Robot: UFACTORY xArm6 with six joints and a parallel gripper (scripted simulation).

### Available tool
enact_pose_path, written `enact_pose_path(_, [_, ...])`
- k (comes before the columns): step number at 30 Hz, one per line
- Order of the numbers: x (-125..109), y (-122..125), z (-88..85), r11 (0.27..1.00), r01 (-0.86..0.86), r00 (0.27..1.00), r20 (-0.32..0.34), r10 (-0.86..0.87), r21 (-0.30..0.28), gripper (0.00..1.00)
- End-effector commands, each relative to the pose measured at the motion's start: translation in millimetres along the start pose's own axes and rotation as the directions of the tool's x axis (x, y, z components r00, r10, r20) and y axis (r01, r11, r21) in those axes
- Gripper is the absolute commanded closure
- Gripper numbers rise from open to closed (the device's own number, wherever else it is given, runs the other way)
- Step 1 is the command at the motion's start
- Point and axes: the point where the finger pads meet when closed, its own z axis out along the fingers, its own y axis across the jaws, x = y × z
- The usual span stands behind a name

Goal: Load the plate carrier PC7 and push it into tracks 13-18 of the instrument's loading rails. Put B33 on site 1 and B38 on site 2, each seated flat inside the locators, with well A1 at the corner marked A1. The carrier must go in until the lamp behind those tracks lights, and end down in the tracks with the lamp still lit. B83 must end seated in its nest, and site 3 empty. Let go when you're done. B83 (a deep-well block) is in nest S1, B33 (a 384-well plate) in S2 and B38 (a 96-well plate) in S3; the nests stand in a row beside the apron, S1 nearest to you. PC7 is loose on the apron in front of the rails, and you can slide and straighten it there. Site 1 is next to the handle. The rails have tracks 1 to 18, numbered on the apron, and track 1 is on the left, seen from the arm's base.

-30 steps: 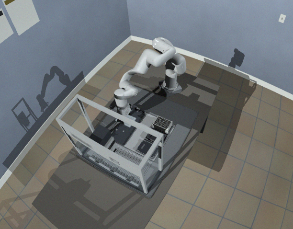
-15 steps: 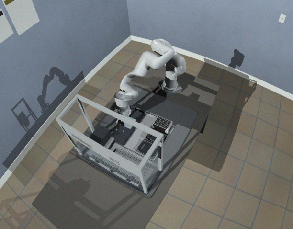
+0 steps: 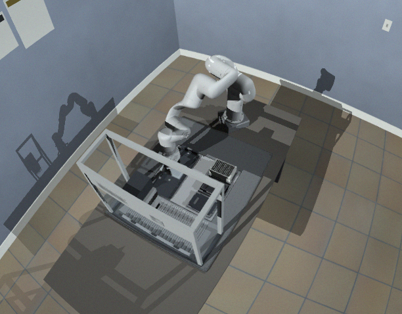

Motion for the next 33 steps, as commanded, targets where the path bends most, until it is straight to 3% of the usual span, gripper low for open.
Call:
enact_pose_path(1, [0, -2, 4.4, 1.000, 0.000, 1.000, -0.001, 0.000, 0.005, 1.00])
enact_pose_path(11, [0, -2, 19.4, 1.000, 0.000, 1.000, -0.001, 0.000, 0.005, 1.00])
enact_pose_path(33, [0, -2, 20.6, 1.000, 0.000, 1.000, -0.001, 0.000, 0.005, 1.00])
